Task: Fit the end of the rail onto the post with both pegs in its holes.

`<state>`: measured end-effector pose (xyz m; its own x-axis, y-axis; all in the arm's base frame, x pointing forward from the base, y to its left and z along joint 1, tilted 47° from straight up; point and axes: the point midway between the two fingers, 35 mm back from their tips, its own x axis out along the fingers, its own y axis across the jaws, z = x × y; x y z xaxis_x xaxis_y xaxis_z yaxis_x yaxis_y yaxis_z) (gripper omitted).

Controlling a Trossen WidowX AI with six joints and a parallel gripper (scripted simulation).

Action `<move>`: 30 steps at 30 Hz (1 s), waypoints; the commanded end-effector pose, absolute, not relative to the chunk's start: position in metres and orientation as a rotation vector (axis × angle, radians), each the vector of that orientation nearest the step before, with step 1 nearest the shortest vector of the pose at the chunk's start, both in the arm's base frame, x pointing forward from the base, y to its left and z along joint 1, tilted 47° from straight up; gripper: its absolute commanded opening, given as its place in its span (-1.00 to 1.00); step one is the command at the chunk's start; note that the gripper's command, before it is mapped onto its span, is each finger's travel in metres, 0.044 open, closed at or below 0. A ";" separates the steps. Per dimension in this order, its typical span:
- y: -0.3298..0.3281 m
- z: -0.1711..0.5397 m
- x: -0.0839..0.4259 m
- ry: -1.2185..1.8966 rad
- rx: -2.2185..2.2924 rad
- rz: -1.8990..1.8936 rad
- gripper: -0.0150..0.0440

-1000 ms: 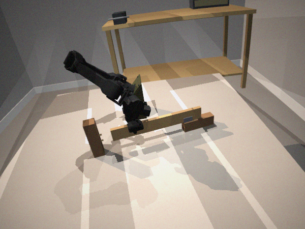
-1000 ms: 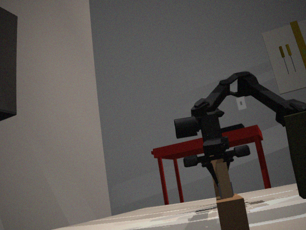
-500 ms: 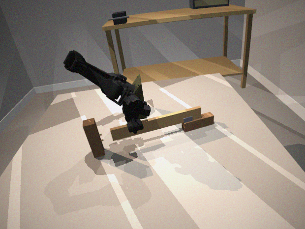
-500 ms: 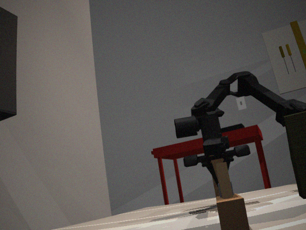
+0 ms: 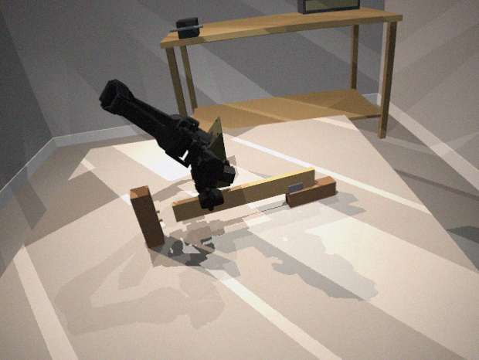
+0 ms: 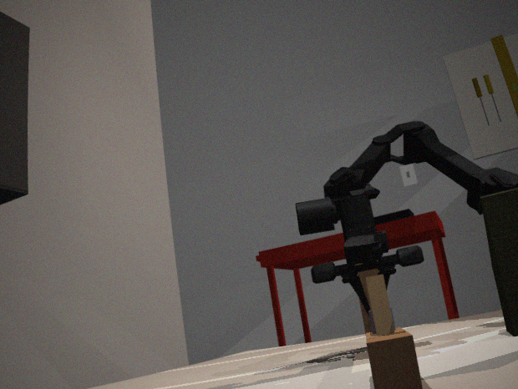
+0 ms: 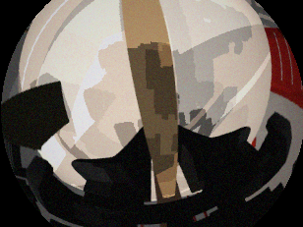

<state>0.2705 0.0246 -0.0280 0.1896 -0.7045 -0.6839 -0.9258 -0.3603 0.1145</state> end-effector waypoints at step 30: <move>0.021 -0.019 0.275 1.536 -2.154 0.955 -0.49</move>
<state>0.2730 0.0200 -0.0207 0.1895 -0.7067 -0.6817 -0.9256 -0.3603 0.1162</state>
